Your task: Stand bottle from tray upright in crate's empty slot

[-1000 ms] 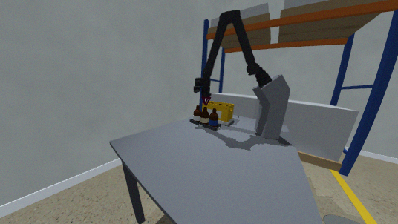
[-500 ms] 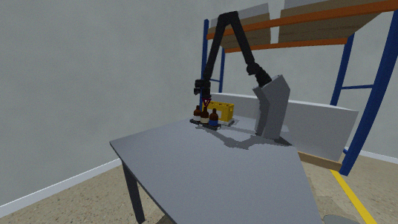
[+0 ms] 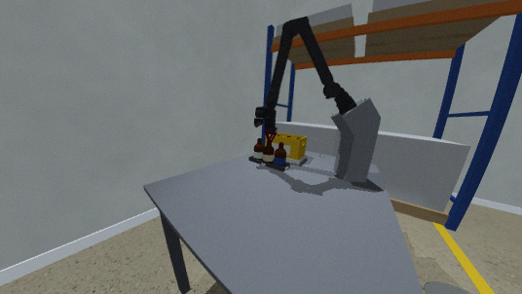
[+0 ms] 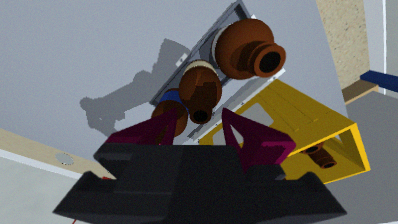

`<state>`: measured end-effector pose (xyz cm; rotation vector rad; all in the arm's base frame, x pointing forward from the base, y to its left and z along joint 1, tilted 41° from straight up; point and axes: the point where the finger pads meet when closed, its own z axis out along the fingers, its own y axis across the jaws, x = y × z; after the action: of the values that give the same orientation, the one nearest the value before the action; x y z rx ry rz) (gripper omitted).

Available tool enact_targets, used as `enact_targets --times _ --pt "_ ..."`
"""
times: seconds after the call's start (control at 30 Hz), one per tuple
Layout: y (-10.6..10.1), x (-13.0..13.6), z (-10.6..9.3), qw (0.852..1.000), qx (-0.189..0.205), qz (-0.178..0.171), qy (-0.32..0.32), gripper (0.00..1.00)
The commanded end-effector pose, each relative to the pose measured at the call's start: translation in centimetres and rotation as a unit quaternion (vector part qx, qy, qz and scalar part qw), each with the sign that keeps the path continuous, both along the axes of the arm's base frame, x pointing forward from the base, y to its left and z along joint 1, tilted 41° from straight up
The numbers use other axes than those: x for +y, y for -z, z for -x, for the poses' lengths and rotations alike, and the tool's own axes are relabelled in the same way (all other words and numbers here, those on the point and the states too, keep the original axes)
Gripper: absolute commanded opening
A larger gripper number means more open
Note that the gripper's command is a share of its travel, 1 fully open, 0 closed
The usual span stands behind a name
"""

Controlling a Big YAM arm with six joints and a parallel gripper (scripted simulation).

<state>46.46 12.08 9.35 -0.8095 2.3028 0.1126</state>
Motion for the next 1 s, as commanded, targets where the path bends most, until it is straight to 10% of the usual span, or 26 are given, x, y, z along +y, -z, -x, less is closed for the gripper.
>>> enact_targets --times 0.0,0.97 --pt "-0.45 0.62 -1.12 1.000 -0.009 -0.006 0.003 0.61" --pt "0.39 0.89 -1.55 1.000 -0.007 -0.006 0.003 0.61"
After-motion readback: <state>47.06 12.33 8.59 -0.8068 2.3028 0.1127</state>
